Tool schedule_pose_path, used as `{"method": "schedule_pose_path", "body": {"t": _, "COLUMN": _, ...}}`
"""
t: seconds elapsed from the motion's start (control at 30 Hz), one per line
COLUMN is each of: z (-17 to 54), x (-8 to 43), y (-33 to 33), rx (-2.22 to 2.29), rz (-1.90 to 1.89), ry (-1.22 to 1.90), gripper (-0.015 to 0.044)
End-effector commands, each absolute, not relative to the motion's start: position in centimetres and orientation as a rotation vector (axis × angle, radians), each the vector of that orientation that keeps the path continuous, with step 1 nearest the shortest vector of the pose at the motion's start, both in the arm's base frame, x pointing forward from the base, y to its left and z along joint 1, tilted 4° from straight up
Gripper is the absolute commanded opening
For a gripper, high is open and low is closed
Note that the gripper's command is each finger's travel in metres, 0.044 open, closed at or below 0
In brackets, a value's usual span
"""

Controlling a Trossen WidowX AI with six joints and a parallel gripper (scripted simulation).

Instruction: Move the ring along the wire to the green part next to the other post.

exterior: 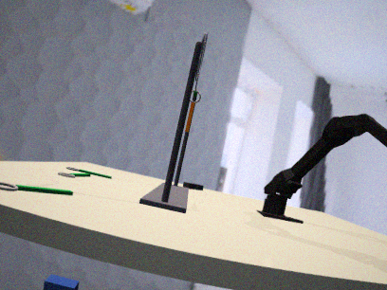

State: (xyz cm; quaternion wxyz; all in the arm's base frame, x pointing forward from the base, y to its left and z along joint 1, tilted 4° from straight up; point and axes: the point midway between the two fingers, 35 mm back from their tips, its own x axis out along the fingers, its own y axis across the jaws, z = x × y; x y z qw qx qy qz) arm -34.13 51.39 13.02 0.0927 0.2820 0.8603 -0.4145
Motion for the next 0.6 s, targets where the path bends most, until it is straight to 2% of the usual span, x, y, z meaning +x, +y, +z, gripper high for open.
{"method": "schedule_pose_path", "body": {"t": 0.0, "z": 13.1, "x": -34.0, "y": 51.4, "rx": 0.84, "rz": -1.233, "ry": 2.554, "gripper": 0.0374}}
{"method": "schedule_pose_path", "body": {"t": 0.1, "z": 13.7, "x": -32.4, "y": 52.2, "rx": 0.885, "rz": -1.269, "ry": 2.551, "gripper": 0.0295}}
{"method": "schedule_pose_path", "body": {"t": 0.27, "z": 15.8, "x": -26.4, "y": 54.2, "rx": 1.049, "rz": -1.411, "ry": 2.522, "gripper": 0.0164}}
{"method": "schedule_pose_path", "body": {"t": 0.57, "z": 19.5, "x": -14.9, "y": 55.8, "rx": 1.36, "rz": -1.687, "ry": 2.439, "gripper": 0.016}}
